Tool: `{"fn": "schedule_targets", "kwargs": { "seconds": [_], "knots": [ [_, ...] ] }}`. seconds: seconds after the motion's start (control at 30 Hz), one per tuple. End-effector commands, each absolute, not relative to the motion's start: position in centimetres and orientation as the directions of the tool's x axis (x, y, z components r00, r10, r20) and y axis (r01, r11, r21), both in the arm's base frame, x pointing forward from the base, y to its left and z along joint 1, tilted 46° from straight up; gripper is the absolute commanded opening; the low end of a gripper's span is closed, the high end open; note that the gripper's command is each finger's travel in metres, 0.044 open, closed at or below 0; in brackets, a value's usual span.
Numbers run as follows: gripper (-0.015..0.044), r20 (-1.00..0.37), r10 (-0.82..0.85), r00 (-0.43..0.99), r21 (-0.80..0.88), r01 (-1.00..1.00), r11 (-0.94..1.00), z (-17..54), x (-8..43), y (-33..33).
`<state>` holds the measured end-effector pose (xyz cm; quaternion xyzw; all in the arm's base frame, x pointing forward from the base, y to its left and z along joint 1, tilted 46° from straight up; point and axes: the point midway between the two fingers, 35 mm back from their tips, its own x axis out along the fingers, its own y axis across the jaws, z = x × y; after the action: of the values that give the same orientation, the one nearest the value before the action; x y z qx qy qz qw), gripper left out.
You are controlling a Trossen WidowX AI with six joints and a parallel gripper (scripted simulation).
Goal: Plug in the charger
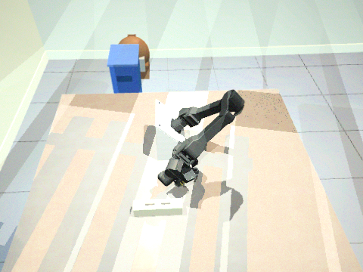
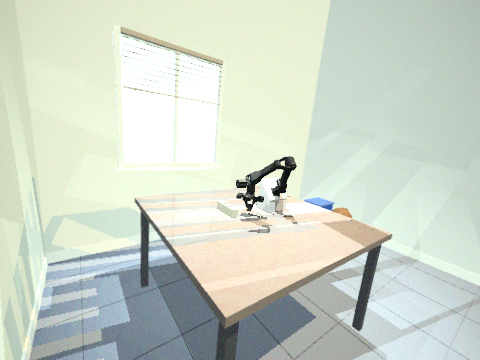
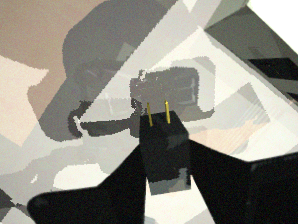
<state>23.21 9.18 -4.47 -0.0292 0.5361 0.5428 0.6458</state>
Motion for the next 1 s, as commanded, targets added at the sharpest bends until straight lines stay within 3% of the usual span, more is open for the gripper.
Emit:
{"fn": "schedule_targets", "kwargs": {
  "seconds": [0.0, 0.97],
  "knots": [
    [0.0000, -0.726, 0.669, -0.160, 0.566, -0.692, 0.448, -4.9, 23.6, 8.9],
    [0.0000, -0.705, 0.685, -0.184, 0.708, -0.244, 0.663, -9.2, 24.2, 7.2]
  ]
}}
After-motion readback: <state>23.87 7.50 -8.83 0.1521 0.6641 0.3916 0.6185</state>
